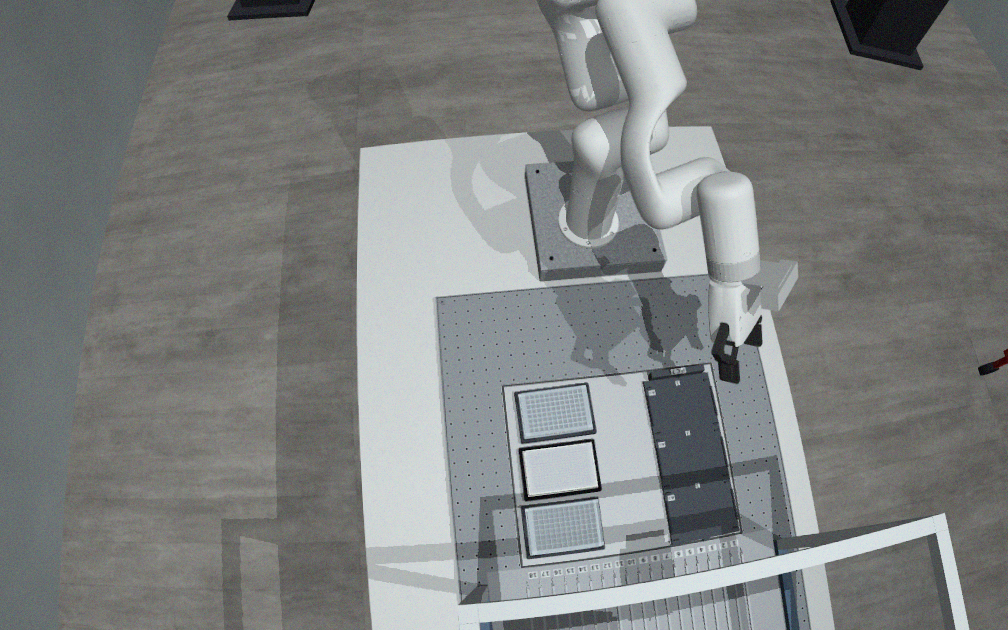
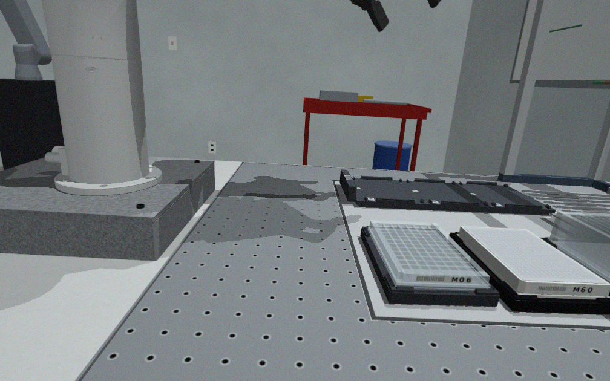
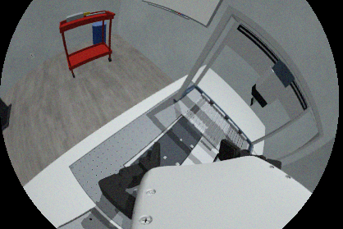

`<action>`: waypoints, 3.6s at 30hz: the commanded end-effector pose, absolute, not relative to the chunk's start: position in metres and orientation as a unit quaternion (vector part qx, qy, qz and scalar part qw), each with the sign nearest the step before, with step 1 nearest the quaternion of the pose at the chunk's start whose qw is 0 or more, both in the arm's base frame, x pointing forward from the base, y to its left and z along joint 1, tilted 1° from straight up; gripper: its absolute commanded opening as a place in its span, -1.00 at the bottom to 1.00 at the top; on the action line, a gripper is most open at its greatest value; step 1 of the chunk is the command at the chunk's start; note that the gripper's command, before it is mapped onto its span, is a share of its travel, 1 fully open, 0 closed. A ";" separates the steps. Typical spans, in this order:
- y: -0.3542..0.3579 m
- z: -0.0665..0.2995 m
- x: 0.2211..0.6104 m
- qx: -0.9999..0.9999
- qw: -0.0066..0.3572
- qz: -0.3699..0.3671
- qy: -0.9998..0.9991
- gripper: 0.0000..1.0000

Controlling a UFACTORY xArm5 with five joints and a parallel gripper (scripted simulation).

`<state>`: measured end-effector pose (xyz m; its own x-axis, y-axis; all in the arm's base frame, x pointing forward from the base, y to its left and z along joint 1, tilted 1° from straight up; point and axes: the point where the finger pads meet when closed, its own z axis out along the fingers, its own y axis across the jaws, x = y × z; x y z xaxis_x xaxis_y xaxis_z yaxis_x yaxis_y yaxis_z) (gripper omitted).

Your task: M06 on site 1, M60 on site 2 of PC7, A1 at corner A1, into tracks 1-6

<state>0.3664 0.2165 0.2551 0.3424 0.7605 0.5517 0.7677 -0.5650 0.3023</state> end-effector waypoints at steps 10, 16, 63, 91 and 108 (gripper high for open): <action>0.173 0.249 0.393 -0.888 0.003 -0.261 -0.379 1.00; 0.153 0.247 0.400 -0.913 0.003 -0.229 -0.336 1.00; 0.012 0.221 0.425 -0.986 -0.004 -0.030 -0.166 1.00; -0.020 0.126 0.492 -0.844 -0.009 -0.012 -0.537 1.00; -0.028 0.106 0.506 -0.685 -0.006 -0.005 -0.729 1.00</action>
